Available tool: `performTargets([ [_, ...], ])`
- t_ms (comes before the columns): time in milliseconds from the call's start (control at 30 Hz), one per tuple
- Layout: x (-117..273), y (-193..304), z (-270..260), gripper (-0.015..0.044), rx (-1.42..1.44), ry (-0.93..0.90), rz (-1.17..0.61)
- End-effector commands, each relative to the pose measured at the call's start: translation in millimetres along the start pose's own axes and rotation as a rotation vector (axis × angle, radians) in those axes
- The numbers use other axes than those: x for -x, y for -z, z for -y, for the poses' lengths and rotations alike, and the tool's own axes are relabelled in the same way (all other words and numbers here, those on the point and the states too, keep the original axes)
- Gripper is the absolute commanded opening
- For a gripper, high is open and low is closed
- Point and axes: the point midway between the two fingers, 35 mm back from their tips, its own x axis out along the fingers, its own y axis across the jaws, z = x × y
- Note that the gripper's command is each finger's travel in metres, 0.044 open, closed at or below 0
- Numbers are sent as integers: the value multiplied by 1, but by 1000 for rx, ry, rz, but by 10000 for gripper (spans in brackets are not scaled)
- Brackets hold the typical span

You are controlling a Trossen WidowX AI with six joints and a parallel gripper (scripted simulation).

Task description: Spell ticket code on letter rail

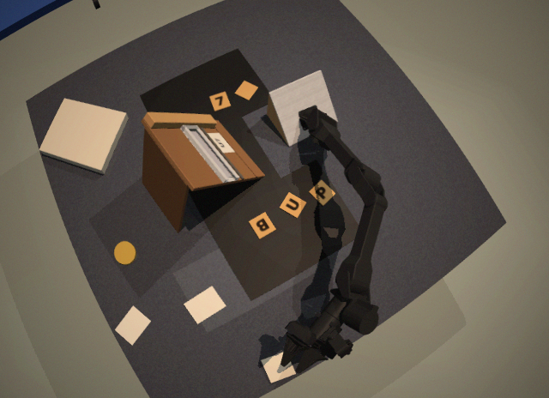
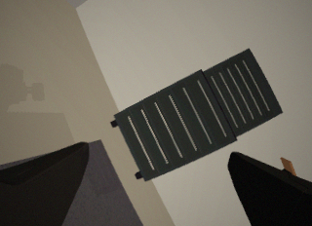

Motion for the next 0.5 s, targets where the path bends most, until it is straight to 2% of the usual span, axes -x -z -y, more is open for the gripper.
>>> performTargets([
  [0, 0, 0, 0, 426, 2, 0, 0],
  [33, 0, 1, 1, 440, 7, 1, -1],
  [467, 5, 27, 41, 440, 263, 27, -55],
])
